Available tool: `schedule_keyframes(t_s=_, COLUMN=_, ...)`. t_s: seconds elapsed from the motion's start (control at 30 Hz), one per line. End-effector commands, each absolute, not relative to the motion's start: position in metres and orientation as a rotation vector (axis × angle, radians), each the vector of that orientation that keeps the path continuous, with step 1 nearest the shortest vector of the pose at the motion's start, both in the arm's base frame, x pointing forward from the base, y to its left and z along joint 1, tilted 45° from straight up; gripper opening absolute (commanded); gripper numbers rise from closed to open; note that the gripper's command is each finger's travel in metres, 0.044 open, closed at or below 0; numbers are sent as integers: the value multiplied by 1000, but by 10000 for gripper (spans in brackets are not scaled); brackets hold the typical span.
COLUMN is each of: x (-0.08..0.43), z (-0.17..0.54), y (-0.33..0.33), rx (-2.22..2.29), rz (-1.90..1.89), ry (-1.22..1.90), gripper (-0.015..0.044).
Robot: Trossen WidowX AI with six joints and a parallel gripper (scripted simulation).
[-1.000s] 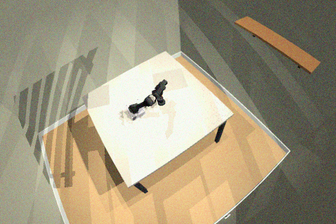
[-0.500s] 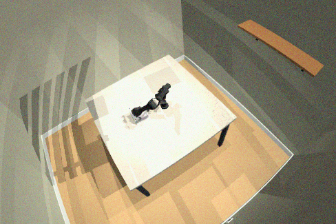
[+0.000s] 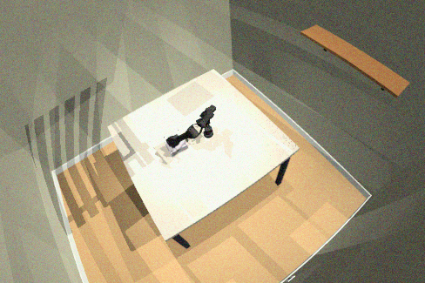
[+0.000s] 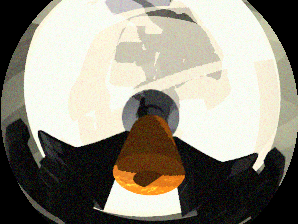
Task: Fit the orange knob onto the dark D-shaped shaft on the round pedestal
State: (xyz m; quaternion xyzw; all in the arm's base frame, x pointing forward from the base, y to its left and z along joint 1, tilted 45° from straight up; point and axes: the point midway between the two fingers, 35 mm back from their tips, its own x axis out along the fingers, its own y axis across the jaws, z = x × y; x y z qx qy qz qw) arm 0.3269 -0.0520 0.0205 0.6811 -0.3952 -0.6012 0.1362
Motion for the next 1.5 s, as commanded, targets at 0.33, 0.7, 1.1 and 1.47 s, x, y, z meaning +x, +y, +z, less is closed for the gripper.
schedule_keyframes(t_s=0.33, x=326, z=18, y=-54, rx=1968, rz=-1742, ry=-1124, gripper=0)
schedule_keyframes(t_s=0.7, x=327, z=22, y=-50, rx=1963, rz=-1744, ry=-1114, gripper=0)
schedule_keyframes(t_s=1.1, x=328, z=20, y=-51, rx=1842, rz=-1780, ry=-900, gripper=0)
schedule_keyframes(t_s=1.47, x=326, z=18, y=-54, rx=1842, rz=-1780, ry=-900, gripper=0)
